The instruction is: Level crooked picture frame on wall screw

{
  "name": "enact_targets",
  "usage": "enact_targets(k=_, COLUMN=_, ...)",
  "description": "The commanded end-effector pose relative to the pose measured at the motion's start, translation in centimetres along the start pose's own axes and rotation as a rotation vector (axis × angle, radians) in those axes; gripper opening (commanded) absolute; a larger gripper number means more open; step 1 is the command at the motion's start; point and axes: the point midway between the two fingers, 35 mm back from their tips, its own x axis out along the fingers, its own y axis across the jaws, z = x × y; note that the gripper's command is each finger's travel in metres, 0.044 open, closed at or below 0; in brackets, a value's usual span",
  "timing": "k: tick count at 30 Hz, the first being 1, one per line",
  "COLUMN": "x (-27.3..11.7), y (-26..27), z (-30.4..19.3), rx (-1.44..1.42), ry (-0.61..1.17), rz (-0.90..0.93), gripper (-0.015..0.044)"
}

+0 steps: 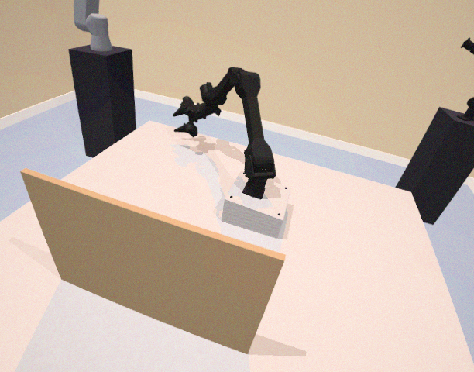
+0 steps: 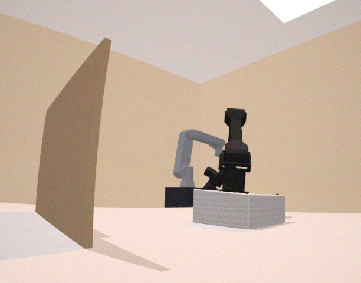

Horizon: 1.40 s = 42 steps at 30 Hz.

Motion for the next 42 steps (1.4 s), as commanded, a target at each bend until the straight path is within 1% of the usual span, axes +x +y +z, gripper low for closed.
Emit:
enact_targets(k=1, x=0.1, y=0.1, z=0.3, rx=0.005, ry=-0.004, rz=0.001, gripper=0.0374)
enact_targets(k=2, x=0.2, y=0.3, z=1.2, rx=0.021, ry=-0.016, rz=0.004, gripper=0.0348)
enact_targets(k=5, x=0.8, y=1.7, z=6.4, rx=0.111, ry=-0.084, rz=0.031, gripper=0.0269)
enact_targets(k=6, x=1.0, y=2.3, z=8.2, rx=0.144, ry=-0.108, rz=0.044, gripper=0.026)
enact_targets(k=10, x=1.1, y=4.5, z=13.4, rx=0.242, ry=-0.177, rz=0.091, gripper=0.026)
enact_targets(k=16, x=0.3, y=9.4, z=21.7, rx=0.407, ry=-0.289, rz=0.208, gripper=0.026)
enact_targets(k=24, x=-2.5, y=16.5, z=29.6, rx=0.609, ry=-0.379, rz=0.4, gripper=0.026)
enact_targets(k=33, x=-7.5, y=25.3, z=35.5, rx=0.836, ry=-0.403, rz=0.677, gripper=0.026)
enact_targets(k=42, x=-13.8, y=34.2, z=38.0, rx=1.008, ry=-0.347, rz=1.004, gripper=0.026)
